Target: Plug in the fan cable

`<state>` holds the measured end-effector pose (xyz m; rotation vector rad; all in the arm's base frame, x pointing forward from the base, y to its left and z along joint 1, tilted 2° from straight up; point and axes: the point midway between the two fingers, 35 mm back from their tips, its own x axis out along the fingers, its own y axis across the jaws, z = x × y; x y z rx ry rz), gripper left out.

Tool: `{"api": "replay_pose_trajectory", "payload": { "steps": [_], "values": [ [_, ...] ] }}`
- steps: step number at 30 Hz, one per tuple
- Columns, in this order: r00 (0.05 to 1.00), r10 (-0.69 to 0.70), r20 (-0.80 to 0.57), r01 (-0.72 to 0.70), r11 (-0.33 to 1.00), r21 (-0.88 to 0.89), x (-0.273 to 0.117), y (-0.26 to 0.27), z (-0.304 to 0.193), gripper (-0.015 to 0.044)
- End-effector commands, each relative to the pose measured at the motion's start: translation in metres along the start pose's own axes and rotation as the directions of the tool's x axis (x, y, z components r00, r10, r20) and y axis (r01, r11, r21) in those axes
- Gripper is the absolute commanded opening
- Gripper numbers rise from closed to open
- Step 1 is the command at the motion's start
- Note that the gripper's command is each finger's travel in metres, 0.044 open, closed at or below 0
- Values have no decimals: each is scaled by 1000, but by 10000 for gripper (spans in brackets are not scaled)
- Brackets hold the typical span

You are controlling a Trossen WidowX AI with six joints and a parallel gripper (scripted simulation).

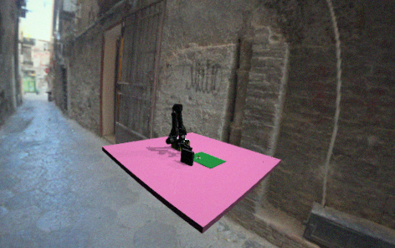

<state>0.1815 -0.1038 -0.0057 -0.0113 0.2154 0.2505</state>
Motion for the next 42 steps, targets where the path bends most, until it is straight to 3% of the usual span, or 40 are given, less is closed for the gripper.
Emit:
{"api": "replay_pose_trajectory", "payload": {
  "steps": [1,42],
  "values": [
    [1000,0,0,0,1000,3,1,0,-4,0],
    [1000,0,0,0,1000,4,8,1,-39,0]
  ]
}}
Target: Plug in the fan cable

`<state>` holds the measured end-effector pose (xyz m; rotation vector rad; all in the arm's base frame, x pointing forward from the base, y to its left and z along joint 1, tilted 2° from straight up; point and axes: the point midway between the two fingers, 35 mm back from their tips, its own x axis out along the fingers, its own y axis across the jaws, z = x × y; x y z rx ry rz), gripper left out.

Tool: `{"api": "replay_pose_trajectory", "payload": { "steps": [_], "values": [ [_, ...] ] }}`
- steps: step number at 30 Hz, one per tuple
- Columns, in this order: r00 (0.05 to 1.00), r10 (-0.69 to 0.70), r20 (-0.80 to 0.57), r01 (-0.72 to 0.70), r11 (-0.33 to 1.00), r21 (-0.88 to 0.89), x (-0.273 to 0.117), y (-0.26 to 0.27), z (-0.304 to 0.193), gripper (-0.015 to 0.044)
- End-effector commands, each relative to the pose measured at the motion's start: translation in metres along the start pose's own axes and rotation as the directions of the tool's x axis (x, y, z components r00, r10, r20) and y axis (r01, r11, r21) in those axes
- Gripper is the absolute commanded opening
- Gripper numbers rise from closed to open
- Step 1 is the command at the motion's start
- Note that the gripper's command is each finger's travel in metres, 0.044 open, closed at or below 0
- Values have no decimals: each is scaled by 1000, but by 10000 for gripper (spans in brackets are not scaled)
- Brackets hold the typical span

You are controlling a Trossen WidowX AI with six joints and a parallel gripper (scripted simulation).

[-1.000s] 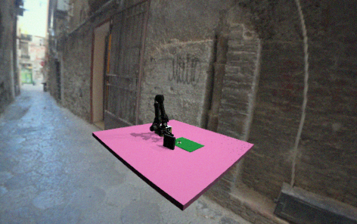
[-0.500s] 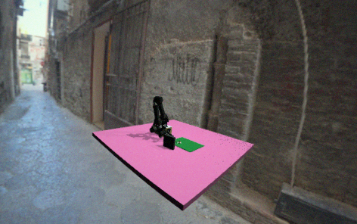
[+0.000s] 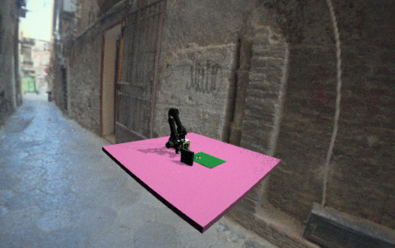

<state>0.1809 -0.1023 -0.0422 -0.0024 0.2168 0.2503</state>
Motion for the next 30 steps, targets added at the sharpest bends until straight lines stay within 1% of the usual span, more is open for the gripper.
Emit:
{"api": "replay_pose_trajectory", "payload": {
  "steps": [1,18,30],
  "values": [
    [1000,-1,0,1,1000,-5,1,0,-4,0],
    [1000,-1,0,1,1000,-5,4,0,-18,0],
    [1000,0,0,0,1000,1,3,0,-15,0]
  ]
}}
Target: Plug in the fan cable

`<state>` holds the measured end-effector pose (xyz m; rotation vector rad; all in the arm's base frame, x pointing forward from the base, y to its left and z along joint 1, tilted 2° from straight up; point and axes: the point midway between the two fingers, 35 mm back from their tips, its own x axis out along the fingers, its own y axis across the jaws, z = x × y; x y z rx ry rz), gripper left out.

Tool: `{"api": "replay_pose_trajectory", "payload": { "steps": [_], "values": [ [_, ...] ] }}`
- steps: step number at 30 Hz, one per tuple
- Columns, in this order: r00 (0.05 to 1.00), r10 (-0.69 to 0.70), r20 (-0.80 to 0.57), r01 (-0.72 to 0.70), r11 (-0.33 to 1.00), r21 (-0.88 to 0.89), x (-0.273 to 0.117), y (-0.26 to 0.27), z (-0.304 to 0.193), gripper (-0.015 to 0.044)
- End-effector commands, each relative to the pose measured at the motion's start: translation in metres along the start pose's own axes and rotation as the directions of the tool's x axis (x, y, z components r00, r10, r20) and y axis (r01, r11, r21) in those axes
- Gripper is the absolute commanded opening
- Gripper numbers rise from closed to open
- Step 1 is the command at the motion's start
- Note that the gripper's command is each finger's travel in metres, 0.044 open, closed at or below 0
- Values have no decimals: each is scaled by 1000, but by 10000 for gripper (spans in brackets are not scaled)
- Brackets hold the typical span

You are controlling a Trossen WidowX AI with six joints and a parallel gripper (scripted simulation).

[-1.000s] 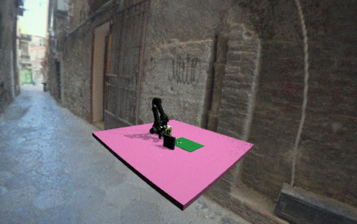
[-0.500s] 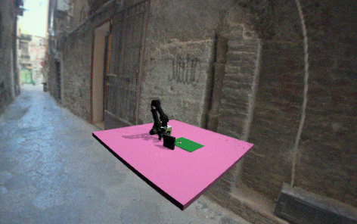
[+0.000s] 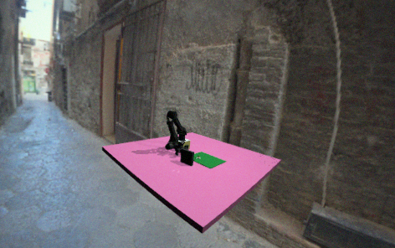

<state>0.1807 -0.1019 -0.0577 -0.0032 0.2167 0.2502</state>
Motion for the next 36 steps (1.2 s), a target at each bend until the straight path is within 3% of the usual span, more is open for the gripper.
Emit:
{"api": "replay_pose_trajectory", "payload": {
  "steps": [1,33,36],
  "values": [
    [1000,0,0,0,1000,2,0,0,0,0],
    [1000,0,0,0,1000,2,0,0,0,0],
    [1000,0,0,0,1000,0,0,0,0,79]
  ]
}}
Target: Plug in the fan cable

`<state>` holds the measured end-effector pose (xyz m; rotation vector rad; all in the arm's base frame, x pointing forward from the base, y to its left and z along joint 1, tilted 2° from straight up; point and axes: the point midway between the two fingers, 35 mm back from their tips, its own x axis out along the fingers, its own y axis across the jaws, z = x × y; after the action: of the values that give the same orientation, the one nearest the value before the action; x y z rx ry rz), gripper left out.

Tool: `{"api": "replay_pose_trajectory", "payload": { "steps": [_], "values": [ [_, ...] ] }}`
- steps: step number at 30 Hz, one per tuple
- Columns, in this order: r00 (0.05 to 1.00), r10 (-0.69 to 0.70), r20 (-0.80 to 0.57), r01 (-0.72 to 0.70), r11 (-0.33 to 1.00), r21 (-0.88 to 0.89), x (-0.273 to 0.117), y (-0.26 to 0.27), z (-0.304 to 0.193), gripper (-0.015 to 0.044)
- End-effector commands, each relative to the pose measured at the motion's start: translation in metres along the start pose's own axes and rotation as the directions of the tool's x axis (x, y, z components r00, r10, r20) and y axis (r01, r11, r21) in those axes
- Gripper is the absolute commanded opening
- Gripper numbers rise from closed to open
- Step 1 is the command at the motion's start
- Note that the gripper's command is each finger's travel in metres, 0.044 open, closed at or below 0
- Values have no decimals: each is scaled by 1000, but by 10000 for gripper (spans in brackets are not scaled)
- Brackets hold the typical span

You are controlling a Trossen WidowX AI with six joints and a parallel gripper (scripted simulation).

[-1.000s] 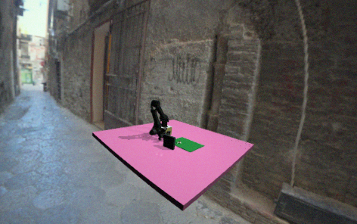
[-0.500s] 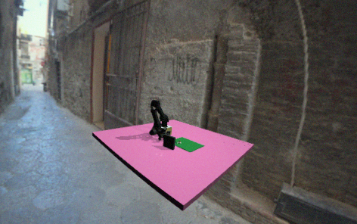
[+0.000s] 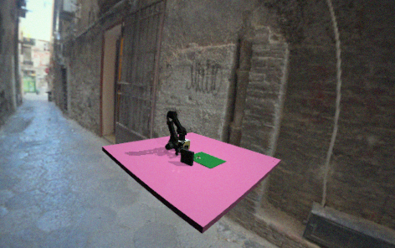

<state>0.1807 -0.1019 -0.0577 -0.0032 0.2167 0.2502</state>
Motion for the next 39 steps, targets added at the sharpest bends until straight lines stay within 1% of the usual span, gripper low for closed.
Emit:
{"api": "replay_pose_trajectory", "payload": {
  "steps": [1,2,3,27,30,38,39],
  "values": [
    [1000,0,0,0,1000,0,0,0,0,105],
    [1000,0,0,0,1000,0,0,0,0,131],
    [1000,0,0,0,1000,0,0,0,0,140],
    [1000,0,0,0,1000,0,0,0,0,140],
    [1000,12,-22,-11,1000,11,2,-1,-2,219],
    [988,72,-137,-63,996,68,11,-7,-9,429],
    [985,79,-151,-68,995,75,12,-8,-10,440]
  ]
}}
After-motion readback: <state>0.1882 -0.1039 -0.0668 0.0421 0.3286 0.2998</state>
